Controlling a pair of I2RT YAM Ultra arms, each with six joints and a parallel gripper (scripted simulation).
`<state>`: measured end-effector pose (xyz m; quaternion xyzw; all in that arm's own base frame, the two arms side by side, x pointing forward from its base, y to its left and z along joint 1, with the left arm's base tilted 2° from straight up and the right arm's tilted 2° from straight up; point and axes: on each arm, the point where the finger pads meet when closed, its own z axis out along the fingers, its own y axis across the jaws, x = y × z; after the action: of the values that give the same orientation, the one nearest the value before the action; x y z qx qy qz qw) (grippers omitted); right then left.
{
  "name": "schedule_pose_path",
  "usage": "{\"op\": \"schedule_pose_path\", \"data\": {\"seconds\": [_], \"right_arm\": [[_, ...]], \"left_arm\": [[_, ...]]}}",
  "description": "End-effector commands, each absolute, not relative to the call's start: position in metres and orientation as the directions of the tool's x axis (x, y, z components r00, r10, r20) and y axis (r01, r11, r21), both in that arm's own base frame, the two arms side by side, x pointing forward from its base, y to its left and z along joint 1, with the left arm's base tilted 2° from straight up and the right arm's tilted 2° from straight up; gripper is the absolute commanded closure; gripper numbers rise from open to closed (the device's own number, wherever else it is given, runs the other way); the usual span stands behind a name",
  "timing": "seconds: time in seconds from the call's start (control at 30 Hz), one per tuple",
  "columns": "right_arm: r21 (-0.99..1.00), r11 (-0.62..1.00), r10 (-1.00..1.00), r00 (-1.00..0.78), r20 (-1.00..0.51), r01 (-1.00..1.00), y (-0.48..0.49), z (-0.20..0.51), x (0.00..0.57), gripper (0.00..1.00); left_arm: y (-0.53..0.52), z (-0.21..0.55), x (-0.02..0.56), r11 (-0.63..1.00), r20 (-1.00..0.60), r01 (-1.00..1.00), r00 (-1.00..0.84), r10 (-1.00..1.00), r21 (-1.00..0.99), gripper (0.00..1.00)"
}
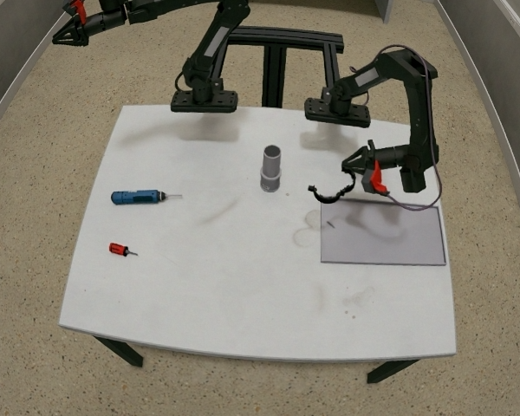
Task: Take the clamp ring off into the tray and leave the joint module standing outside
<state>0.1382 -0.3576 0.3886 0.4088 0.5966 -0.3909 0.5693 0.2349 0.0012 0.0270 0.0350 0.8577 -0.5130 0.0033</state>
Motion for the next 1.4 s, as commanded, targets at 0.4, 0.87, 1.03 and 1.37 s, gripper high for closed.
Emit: {"op": "schedule_pose_path", "data": {"seconds": [0.4, 0.87, 1.03, 1.37], "right_arm": [[0.005, 0.366, -0.047, 0.024, -0.999, 0.931, -0.351, 0.428, 0.14, 0.8], [0.005, 0.366, -0.047, 0.024, -0.999, 0.931, -0.351, 0.428, 0.14, 0.8], [0.005, 0.366, -0.047, 0.024, -0.999, 0.931, -0.351, 0.428, 0.14, 0.8], [0.005, 0.366, -0.047, 0.024, -0.999, 0.931, -0.351, 0.428, 0.14, 0.8]], "left_arm": [[0.023, 0.039, 0.244, 0.49, -0.091, 0.086, -0.996, 0.015, -0.868, 0.94], [0.038, 0.037, 0.242, 0.494, -0.081, 0.06, -0.997, -0.021, -0.868, 0.94], [0.046, 0.036, 0.241, 0.495, -0.075, 0.045, -0.996, -0.04, -0.868, 0.94], [0.054, 0.035, 0.241, 0.498, -0.073, 0.033, -0.996, -0.06, -0.867, 0.94]]}}
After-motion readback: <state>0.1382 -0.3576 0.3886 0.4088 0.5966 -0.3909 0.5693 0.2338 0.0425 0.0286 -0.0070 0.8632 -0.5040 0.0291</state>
